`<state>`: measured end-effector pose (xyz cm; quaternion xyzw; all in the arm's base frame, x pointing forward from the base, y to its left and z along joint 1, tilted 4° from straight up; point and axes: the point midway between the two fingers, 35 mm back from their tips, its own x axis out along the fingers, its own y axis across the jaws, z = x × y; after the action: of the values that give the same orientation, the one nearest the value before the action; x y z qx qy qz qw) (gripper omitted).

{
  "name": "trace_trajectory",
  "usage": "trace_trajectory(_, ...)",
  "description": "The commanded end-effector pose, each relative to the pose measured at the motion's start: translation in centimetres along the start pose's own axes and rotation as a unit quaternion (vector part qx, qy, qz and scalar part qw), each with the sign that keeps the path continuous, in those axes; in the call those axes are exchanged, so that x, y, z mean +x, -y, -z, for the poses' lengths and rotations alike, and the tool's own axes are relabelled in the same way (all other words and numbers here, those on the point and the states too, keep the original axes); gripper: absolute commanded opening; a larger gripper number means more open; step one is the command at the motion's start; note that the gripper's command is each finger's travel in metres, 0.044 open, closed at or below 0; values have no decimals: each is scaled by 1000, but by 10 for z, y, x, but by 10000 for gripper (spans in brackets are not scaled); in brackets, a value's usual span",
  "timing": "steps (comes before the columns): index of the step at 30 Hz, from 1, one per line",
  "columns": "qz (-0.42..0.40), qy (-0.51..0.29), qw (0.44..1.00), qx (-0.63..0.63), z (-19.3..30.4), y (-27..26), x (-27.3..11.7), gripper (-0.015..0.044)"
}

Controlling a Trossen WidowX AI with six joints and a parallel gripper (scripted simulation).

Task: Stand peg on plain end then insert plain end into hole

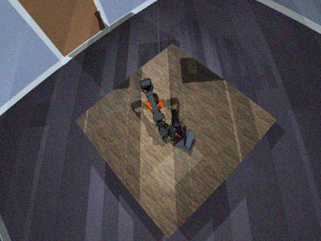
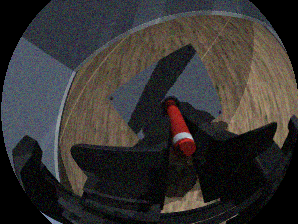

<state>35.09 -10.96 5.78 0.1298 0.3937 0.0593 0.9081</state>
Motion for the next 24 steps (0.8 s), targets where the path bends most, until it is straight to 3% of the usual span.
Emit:
trace_trajectory(1,2,-1,1000,3,1,1,3,0)
trace_trajectory(24,1,-1,1000,3,0,1,18,0)
